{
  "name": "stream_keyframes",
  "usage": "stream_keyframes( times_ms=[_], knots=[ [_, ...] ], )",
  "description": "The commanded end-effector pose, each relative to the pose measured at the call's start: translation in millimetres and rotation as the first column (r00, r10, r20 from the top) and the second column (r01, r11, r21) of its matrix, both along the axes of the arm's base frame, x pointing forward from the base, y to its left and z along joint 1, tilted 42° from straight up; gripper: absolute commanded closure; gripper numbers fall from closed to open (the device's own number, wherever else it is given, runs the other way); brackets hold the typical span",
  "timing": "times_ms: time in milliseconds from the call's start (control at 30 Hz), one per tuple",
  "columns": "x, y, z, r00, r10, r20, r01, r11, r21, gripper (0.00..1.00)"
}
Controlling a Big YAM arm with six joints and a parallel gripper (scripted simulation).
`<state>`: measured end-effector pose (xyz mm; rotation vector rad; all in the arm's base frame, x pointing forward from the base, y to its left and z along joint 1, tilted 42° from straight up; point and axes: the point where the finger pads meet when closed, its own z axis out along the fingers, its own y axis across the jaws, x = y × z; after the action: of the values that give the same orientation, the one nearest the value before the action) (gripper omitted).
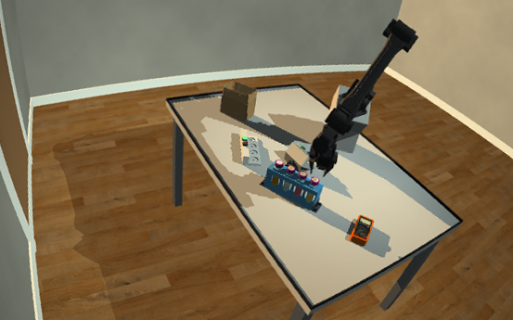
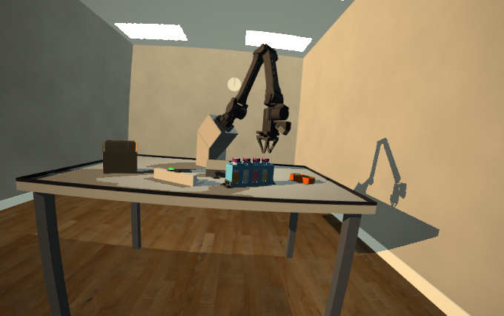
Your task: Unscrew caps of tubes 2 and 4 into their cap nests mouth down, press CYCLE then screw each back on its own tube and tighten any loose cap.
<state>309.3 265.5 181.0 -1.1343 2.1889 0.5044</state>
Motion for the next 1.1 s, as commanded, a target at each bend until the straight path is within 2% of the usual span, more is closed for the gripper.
stream_keyframes(
  times_ms=[0,167,267,300,367,433,767,833,867,933,1067],
  knots=[
    [2.8,10.6,-15.3,1.0,0.016,-0.003,-0.016,1.0,-0.008,0.51],
    [8.0,19.3,-25.3,1.0,0.008,-0.008,-0.008,1.0,-0.003,0.51],
    [8.4,19.8,-24.3,1.0,0.009,-0.007,-0.009,1.0,-0.001,0.51],
    [12.6,13.5,-10.1,1.0,-0.009,0.022,0.009,1.0,0.019,0.51],
    [14.8,14.3,-6.6,1.0,-0.009,0.029,0.009,1.0,0.023,0.51],
    [13.2,16.9,-12.4,1.0,0.005,0.014,-0.005,1.0,0.007,0.51],
    [21.9,15.9,-5.5,1.0,-0.008,0.03,0.007,1.0,0.019,0.51],
    [21.9,15.9,-5.5,1.0,-0.008,0.03,0.007,1.0,0.019,0.51],
    [14.3,16.8,-11.9,1.0,0.005,0.014,-0.005,1.0,0.007,0.51],
    [20.2,19.4,-4.8,1.0,0.001,0.031,-0.002,1.0,0.02,0.51],
    [21.3,24.4,-9.7,1.0,0.004,0.02,-0.004,1.0,0.015,0.51]
  ],
)
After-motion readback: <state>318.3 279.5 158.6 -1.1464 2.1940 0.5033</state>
